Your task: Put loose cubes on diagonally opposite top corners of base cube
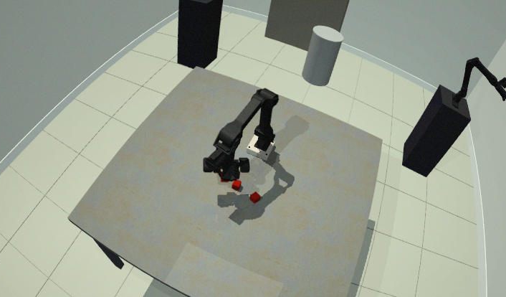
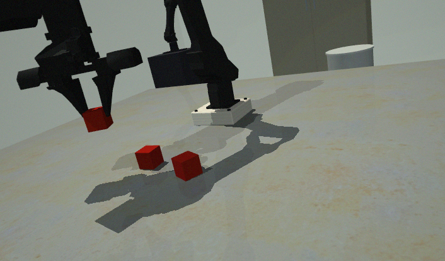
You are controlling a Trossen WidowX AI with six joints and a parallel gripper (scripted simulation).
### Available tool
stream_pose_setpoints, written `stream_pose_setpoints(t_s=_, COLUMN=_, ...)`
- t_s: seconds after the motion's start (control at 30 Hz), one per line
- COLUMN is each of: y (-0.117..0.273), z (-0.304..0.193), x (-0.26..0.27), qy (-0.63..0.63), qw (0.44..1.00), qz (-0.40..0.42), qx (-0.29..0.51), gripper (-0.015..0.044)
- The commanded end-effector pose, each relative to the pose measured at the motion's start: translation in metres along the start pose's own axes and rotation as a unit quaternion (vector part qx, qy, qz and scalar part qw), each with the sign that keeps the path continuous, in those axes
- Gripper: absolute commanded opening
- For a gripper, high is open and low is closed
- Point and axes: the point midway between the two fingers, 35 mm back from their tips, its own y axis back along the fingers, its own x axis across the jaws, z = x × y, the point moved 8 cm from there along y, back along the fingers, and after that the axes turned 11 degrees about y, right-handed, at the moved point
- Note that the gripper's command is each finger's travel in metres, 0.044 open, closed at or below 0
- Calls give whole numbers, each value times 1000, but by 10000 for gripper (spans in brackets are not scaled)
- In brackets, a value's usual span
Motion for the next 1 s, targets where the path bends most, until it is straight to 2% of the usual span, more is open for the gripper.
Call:
stream_pose_setpoints(t_s=0.0, y=-2, z=5, x=6, qy=-51, qw=999, qz=1, qx=-1, gripper=105)
stream_pose_setpoints(t_s=0.47, y=-9, z=25, x=28, qy=-245, qw=969, qz=2, qx=-2, gripper=105)
stream_pose_setpoints(t_s=0.97, y=-16, z=43, x=54, qy=-442, qw=897, qz=4, qx=-2, gripper=105)
